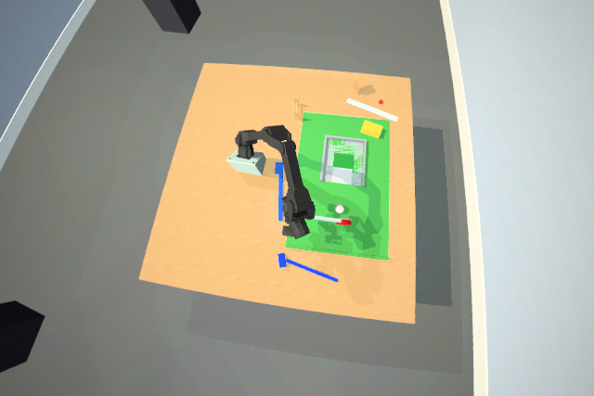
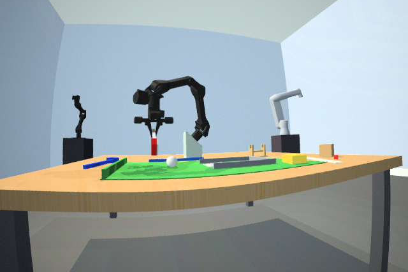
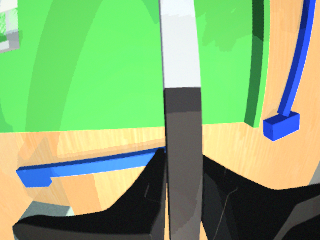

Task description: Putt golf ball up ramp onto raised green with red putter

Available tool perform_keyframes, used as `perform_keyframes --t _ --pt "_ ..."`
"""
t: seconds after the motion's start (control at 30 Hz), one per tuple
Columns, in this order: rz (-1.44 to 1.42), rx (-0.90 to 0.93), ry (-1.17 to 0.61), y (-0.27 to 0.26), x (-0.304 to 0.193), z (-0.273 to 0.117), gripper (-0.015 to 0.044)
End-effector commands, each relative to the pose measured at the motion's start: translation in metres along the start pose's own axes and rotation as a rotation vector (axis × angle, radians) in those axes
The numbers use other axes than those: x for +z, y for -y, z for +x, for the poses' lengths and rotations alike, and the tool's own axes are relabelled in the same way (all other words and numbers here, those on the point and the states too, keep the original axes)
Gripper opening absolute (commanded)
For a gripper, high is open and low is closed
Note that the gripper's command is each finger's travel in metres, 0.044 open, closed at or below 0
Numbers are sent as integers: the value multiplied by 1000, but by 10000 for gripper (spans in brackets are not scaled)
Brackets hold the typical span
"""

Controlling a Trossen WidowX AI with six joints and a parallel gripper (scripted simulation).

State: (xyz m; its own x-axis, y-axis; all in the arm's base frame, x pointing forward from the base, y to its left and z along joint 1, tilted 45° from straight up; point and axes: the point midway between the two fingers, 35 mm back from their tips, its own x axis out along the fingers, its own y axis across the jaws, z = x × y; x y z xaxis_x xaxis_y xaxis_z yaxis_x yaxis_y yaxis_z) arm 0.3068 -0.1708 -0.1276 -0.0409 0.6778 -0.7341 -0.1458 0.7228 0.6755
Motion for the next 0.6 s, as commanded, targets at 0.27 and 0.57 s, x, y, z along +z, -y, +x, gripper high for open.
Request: perform_keyframes --t 0.27,0.57 --pt "8 8 7 -1 0 22 0" --pt "7 9 7 -1 0 36 0"
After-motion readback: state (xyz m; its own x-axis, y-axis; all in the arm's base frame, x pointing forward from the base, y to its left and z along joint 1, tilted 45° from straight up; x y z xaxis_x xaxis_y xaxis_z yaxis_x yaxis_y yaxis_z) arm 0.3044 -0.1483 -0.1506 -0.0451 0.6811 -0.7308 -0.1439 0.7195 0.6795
